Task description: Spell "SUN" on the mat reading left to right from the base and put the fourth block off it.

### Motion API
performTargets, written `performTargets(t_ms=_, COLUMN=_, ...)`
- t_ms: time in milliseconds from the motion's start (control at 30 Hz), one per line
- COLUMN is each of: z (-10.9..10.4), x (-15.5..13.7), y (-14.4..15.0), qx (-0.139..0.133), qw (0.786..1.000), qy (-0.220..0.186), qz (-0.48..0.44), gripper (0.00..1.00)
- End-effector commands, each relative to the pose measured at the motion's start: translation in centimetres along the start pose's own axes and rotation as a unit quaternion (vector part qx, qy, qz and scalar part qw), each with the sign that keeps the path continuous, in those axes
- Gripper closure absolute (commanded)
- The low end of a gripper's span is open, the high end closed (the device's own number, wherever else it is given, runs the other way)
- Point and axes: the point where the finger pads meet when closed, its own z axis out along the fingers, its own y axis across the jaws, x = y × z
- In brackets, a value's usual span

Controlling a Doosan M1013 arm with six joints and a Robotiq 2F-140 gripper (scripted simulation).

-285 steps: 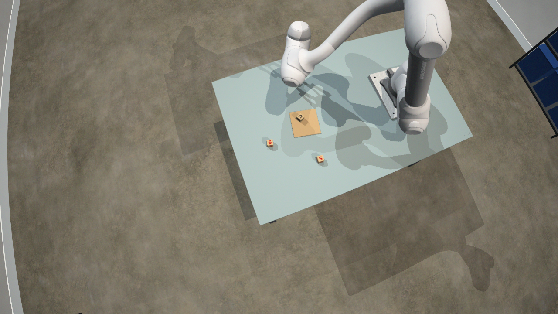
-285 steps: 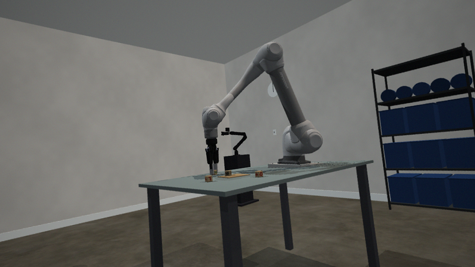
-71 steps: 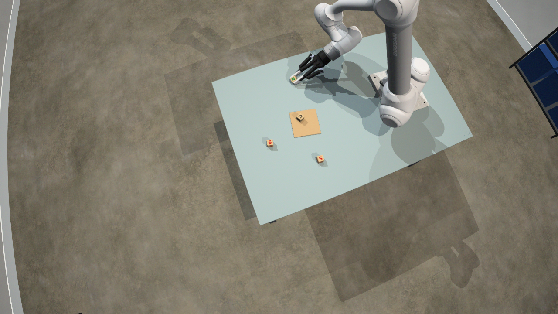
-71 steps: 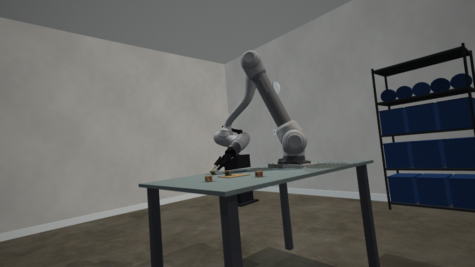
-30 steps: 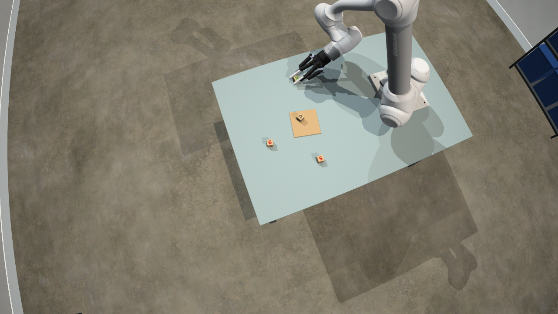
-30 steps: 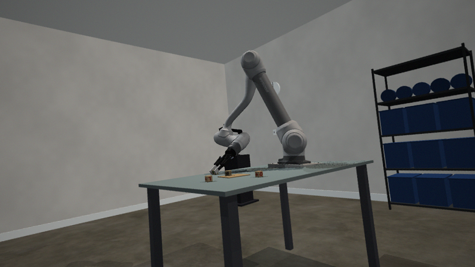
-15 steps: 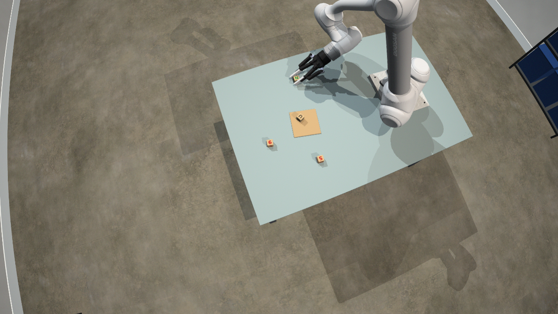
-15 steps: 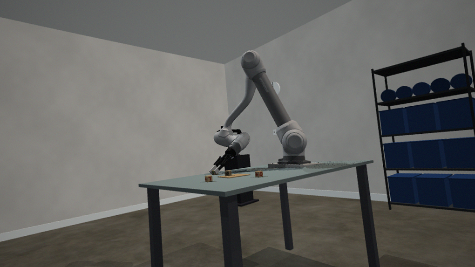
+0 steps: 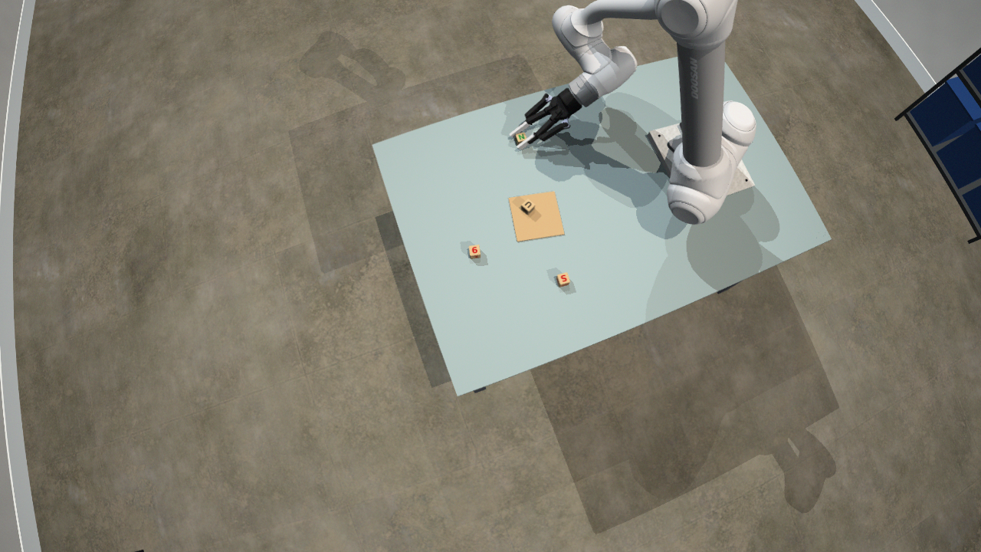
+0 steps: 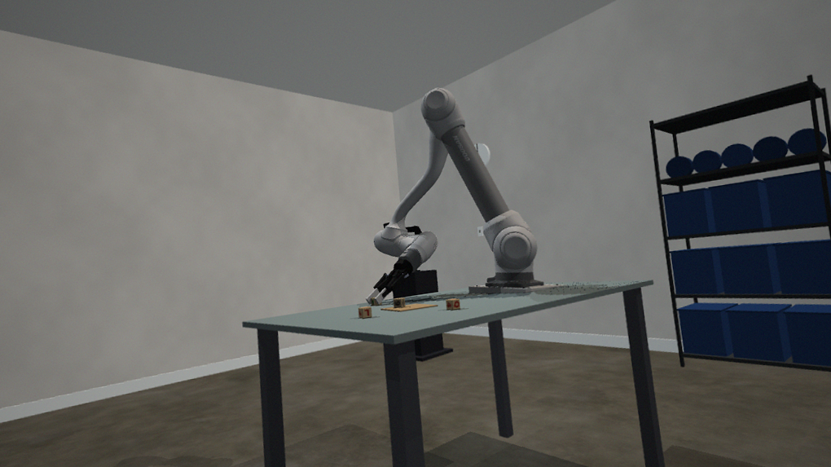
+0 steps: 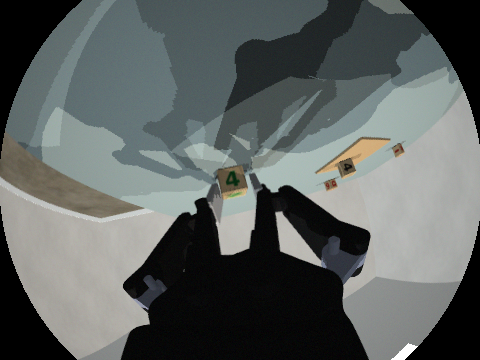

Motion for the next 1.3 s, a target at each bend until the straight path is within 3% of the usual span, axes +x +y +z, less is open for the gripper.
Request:
performTargets(t_ms=0, z=-0.1, x=0.3, y=-0.1, qx=0.002, qw=1.0, qy=-0.001, qz=0.003, gripper=0.72)
performTargets(t_ms=667, z=-0.2, x=0.2, y=-0.1, qx=0.002, qw=1.0, qy=-0.001, qz=0.003, gripper=0.72)
performTargets(t_ms=1267, z=-2.6, x=-3.8, y=-0.1, qx=0.002, qw=1.0, qy=-0.001, qz=0.003, gripper=0.72)
